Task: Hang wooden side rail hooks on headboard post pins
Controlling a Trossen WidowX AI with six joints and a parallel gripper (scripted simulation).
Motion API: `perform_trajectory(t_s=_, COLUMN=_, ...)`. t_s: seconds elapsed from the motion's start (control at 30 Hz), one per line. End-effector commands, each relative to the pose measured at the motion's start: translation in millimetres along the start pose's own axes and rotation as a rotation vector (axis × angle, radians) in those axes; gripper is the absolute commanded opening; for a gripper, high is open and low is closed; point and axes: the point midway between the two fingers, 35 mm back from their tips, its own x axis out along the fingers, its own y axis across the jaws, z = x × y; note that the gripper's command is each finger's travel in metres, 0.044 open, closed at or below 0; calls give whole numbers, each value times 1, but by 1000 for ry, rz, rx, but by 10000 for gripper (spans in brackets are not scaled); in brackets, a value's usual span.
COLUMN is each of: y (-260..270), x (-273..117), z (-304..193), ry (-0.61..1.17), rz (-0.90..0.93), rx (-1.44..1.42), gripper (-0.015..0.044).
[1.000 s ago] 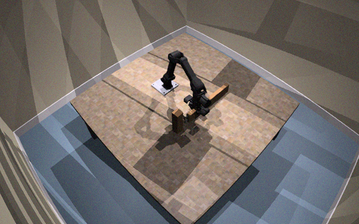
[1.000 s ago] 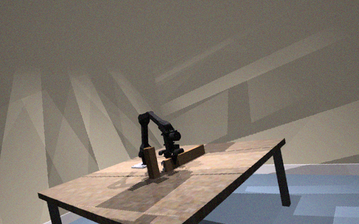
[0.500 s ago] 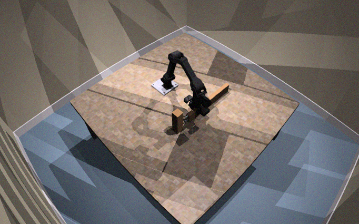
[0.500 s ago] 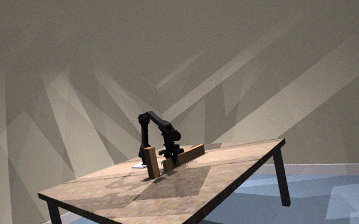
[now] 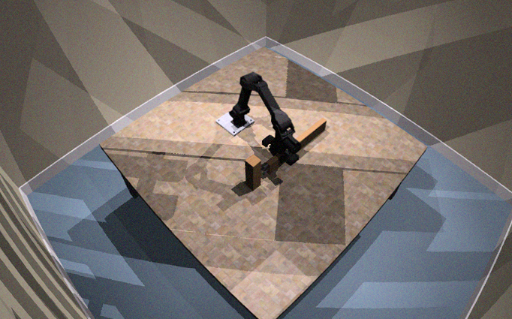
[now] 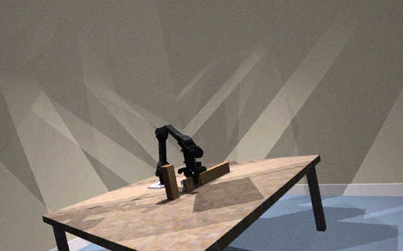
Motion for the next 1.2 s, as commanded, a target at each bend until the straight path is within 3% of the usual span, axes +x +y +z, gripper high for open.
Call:
perform_trajectory(t_s=0.0, y=0, x=-3, z=0, ry=0, rz=-1, rx=-12, gripper=0)
perform_trajectory(t_s=1.17, y=0, x=-8, z=0, ry=0, rz=-1, rx=-12, gripper=0)
